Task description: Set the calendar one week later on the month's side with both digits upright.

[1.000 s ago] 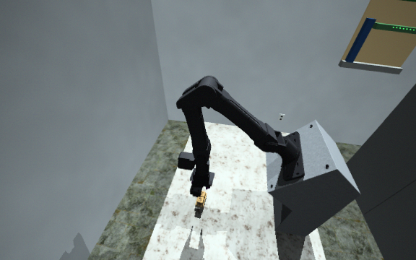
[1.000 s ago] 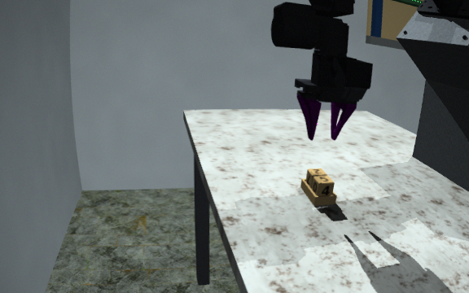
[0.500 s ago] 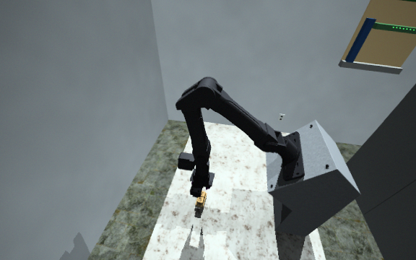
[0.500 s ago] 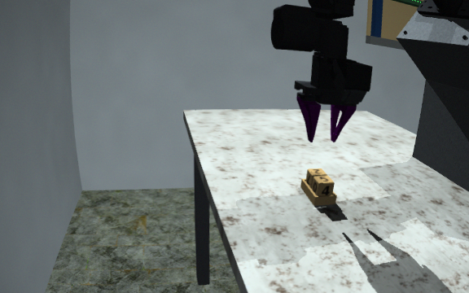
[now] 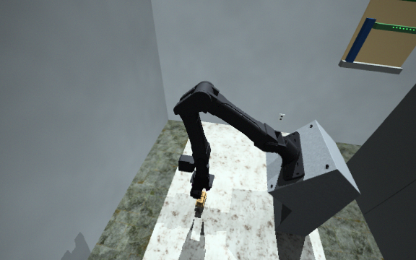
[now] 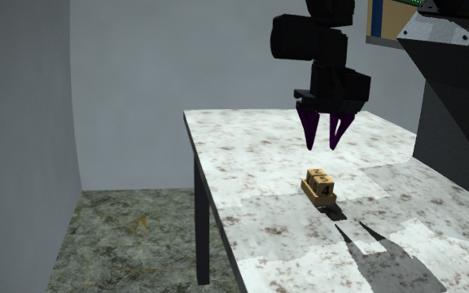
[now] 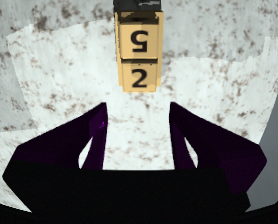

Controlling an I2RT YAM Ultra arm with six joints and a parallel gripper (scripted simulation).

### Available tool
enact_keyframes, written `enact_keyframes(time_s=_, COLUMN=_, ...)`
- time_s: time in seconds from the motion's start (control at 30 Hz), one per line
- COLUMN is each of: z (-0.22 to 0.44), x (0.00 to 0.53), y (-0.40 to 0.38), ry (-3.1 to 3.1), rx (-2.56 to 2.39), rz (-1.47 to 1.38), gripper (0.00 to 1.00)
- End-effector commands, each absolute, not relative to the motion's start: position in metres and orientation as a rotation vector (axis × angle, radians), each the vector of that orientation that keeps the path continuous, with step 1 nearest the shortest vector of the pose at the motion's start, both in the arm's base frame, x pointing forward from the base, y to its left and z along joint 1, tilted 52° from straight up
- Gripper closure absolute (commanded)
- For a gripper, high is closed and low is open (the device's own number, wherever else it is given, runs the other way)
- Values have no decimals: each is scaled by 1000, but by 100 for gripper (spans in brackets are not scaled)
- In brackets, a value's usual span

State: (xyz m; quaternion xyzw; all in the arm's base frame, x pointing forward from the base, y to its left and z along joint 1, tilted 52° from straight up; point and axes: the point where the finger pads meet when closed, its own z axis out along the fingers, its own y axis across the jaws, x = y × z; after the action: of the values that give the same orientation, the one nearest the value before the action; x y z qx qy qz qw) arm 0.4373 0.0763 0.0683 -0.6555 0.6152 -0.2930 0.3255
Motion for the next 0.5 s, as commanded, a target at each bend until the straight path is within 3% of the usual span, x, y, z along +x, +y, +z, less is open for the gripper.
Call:
enact_keyframes(time_s=0.0, z=69, x=441, y=79, ry=1596, rx=-1713, rz=-762, gripper=55)
enact_keyframes(time_s=0.47, z=58, x=456, y=80, ry=1596, rx=-1713, rz=-762, gripper=55)
